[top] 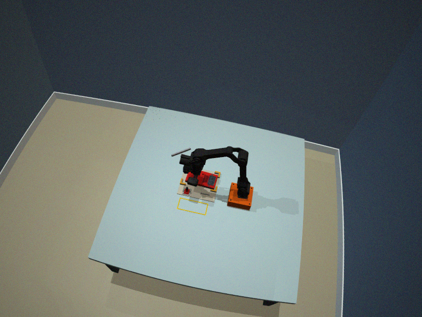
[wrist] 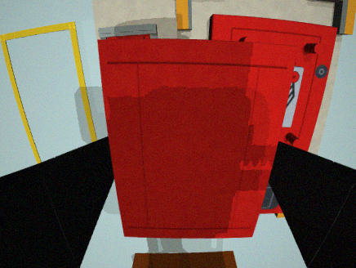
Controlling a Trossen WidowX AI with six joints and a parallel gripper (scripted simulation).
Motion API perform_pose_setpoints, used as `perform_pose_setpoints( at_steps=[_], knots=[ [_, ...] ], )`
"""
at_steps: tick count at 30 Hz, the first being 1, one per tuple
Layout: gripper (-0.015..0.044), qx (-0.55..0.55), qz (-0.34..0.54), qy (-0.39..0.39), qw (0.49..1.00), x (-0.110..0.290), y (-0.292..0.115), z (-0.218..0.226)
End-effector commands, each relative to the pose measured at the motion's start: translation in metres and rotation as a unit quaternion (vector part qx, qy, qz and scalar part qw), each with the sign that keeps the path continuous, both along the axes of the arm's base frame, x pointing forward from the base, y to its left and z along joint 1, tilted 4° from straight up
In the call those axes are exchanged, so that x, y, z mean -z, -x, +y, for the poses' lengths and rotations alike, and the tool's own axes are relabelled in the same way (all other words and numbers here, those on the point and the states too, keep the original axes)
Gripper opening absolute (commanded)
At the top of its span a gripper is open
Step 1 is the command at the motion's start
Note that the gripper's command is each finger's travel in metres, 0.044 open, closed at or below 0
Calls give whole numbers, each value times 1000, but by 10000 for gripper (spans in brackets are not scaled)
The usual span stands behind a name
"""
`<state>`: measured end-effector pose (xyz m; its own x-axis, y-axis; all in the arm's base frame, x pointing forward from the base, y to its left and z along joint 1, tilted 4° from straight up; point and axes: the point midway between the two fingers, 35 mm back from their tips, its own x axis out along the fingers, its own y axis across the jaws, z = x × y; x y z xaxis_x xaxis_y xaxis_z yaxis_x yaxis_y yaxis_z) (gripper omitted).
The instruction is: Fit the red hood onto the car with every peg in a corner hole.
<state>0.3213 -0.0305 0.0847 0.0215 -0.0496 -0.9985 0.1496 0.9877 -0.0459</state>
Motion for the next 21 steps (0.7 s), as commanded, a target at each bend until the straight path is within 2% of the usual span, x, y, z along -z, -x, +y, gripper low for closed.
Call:
perform_pose_setpoints(
  at_steps=[1, 13, 21],
  knots=[
    [0, -2, 3, 3, 1000, -1, -3, -19],
    [0, -1, 4, 6, 1000, -6, -4, -70],
    [0, -1, 4, 6, 1000, 0, -4, -70]
  ],
)
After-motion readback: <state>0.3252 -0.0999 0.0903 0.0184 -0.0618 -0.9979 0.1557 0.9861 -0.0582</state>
